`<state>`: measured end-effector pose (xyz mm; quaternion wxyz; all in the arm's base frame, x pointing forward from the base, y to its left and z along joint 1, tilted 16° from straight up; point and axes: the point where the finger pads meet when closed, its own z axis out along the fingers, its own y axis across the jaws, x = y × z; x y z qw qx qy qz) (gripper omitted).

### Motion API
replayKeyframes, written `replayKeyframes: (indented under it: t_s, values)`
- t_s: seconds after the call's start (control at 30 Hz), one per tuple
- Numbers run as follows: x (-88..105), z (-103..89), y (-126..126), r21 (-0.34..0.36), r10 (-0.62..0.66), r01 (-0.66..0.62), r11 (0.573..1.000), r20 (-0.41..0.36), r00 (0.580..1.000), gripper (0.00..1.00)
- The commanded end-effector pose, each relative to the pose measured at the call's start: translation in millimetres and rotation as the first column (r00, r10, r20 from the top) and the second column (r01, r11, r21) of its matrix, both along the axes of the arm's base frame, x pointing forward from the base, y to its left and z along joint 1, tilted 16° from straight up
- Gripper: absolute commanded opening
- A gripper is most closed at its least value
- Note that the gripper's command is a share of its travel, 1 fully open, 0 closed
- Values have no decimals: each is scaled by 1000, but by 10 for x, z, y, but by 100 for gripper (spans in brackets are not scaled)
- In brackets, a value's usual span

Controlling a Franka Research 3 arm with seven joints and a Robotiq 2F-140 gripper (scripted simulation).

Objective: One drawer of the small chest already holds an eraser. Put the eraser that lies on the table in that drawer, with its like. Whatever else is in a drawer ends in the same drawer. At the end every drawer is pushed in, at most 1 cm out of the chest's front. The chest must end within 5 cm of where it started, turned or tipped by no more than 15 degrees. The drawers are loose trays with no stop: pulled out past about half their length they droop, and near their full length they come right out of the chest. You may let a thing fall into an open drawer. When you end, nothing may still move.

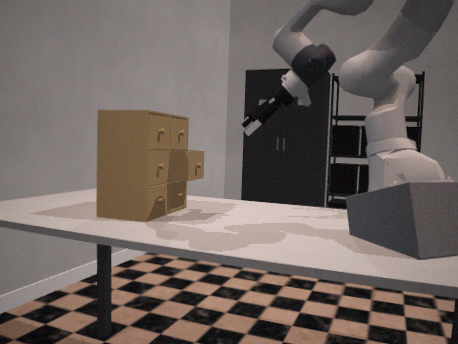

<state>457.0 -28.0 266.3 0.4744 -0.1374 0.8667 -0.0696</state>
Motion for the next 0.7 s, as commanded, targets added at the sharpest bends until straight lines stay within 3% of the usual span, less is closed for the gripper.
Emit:
replayKeyframes:
  t_s: [0.0,0.4,0.67]
  values:
    - [-19,17,-32,25,-44,45,999,-51,998,100]
    - [-23,90,-16,-4,-76,76,997,-184,980,100]
    - [-47,183,0,-57,-133,120,991,-386,913,100]
